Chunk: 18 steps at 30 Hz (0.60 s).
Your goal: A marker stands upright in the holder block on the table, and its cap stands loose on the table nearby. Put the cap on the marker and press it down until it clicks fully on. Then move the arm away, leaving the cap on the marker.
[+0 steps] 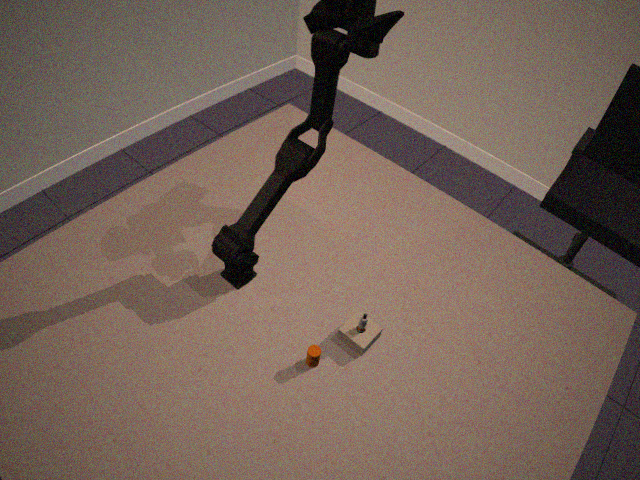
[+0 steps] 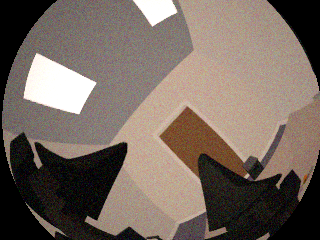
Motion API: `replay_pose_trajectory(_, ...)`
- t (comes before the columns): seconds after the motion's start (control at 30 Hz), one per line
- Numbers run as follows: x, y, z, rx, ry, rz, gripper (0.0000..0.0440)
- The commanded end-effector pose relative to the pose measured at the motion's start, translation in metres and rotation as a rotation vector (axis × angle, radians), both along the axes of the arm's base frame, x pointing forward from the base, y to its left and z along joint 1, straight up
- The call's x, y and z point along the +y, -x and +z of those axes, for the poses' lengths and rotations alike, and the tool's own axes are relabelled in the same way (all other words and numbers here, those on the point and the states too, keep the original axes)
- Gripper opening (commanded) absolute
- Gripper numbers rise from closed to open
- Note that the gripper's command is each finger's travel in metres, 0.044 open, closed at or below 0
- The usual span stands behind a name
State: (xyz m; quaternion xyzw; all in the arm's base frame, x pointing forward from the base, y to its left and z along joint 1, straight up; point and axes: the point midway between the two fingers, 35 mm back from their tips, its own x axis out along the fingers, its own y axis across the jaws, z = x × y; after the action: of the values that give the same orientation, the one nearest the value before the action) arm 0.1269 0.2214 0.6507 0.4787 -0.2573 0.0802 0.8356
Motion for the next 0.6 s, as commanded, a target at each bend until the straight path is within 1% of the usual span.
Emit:
replay_pose_trajectory(0.0, -0.013, 0.0, -0.002, 0.027, -0.03, -0.004, 0.0332)
replay_pose_trajectory(0.57, -0.065, 0.002, -0.012, 0.134, -0.156, 0.011, 0.033)
